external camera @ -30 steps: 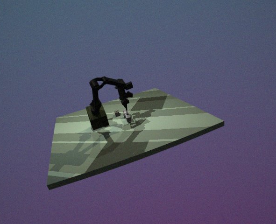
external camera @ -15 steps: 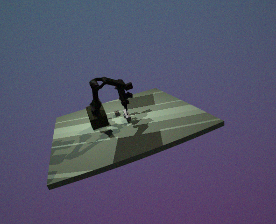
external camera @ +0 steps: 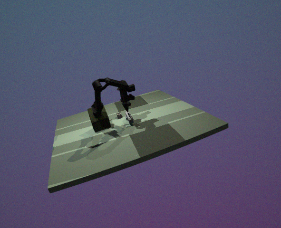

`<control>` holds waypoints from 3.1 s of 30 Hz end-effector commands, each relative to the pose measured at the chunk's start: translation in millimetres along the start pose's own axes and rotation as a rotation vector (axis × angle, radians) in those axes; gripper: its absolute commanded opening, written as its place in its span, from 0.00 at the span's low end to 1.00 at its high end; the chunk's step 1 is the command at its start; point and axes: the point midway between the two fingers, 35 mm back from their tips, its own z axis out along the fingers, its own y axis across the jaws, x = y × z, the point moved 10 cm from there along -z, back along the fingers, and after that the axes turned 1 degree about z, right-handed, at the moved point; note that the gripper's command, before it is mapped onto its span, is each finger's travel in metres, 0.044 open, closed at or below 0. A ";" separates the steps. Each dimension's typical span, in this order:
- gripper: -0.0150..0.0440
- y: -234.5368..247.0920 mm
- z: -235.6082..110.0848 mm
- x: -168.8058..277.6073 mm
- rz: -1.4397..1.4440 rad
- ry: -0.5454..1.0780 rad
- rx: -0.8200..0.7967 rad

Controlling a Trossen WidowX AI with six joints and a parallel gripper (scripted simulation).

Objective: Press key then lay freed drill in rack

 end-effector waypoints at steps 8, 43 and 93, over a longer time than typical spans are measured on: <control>0.92 17.8 -36.1 -10.0 -0.154 -0.030 -0.007; 1.00 164.2 45.1 -3.0 -1.557 -0.027 0.007; 0.31 151.8 90.5 -4.5 -1.550 -0.031 0.008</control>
